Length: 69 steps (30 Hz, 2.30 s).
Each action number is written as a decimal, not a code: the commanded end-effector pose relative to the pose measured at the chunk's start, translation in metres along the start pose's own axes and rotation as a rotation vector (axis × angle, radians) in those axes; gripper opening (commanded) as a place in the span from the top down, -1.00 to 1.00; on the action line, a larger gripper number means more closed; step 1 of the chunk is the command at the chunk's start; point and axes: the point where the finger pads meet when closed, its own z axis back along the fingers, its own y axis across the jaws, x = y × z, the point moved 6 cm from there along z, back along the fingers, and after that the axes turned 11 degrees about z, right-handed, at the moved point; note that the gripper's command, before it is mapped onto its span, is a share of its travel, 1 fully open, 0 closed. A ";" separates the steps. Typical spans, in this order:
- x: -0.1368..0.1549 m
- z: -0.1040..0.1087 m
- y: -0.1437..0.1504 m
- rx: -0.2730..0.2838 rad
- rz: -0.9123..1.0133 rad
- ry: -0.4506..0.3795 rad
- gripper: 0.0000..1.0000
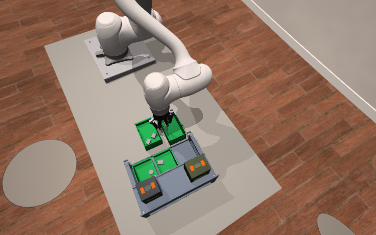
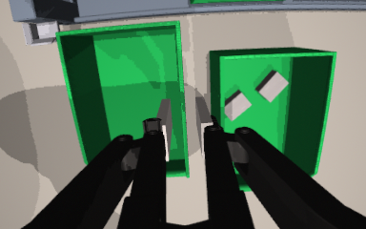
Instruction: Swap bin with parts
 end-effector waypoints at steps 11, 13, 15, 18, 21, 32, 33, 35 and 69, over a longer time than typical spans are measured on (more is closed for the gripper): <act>0.000 -0.012 0.000 0.000 0.000 0.000 0.53; 0.000 -0.012 0.000 0.000 0.000 0.000 0.53; 0.000 -0.013 0.000 0.000 0.000 0.000 0.53; 0.000 -0.013 0.000 0.000 0.000 0.000 0.53; 0.000 -0.013 0.000 0.000 0.000 0.000 0.53; 0.000 -0.013 0.000 0.000 0.000 0.000 0.80; 0.000 -0.013 0.000 0.000 0.000 0.000 0.80; 0.000 -0.013 0.000 0.000 0.000 0.000 0.80; 0.000 -0.010 0.000 0.000 0.000 0.000 0.80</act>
